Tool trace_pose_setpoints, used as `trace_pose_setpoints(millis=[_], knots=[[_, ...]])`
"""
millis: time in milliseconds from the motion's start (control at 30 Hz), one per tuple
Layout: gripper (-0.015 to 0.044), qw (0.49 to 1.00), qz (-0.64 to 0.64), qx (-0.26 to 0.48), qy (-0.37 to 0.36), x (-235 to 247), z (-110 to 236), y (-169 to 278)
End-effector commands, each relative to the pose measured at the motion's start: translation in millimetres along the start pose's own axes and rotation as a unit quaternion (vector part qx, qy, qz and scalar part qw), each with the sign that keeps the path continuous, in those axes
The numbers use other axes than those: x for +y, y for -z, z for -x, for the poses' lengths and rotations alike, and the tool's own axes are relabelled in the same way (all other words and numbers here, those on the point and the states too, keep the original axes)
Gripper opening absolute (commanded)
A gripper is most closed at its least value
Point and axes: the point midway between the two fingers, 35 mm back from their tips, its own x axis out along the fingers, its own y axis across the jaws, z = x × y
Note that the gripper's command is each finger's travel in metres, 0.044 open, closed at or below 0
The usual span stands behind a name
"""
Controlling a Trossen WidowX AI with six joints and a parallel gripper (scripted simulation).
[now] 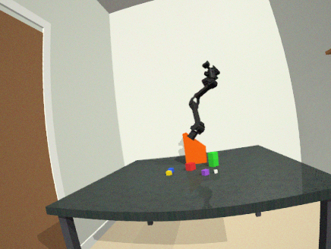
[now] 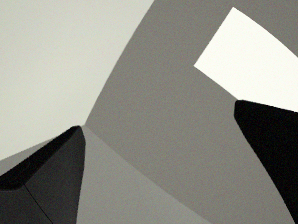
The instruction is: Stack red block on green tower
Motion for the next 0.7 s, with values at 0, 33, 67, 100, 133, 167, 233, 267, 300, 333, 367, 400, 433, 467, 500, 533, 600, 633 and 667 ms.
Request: trace_pose_setpoints(millis=[0,33,67,100,133,167,233,267,300,333,367,400,433,467,500,533,600,633,667], knots=[[0.0426,1.0,0.001,0.006,-0.003,2,1,4],[0.044,1.0,0.004,0.023,-0.011,6,5,17],[0.044,0.998,0.009,0.053,-0.023,13,13,39],[0.044,0.995,0.014,0.088,-0.038,20,23,65],[0.044,0.992,0.019,0.115,-0.048,25,32,84],[0.044,0.99,0.021,0.13,-0.054,27,38,95],[0.044,0.983,0.028,0.17,-0.068,32,53,122],[0.044,0.978,0.031,0.193,-0.076,34,63,138],[0.044,0.972,0.035,0.218,-0.084,36,74,155],[0.044,0.964,0.039,0.245,-0.092,37,86,172],[0.044,0.956,0.043,0.272,-0.099,38,100,190],[0.044,0.947,0.047,0.299,-0.106,38,114,207],[0.044,0.937,0.051,0.326,-0.112,37,129,223],[0.044,0.927,0.055,0.353,-0.118,36,145,239],[0.044,0.916,0.059,0.379,-0.122,33,161,253],[0.044,0.904,0.062,0.404,-0.126,30,177,267],[0.044,0.878,0.069,0.454,-0.132,23,210,293],[0.044,0.865,0.072,0.478,-0.133,18,227,304],[0.044,0.851,0.075,0.502,-0.134,13,244,314]])
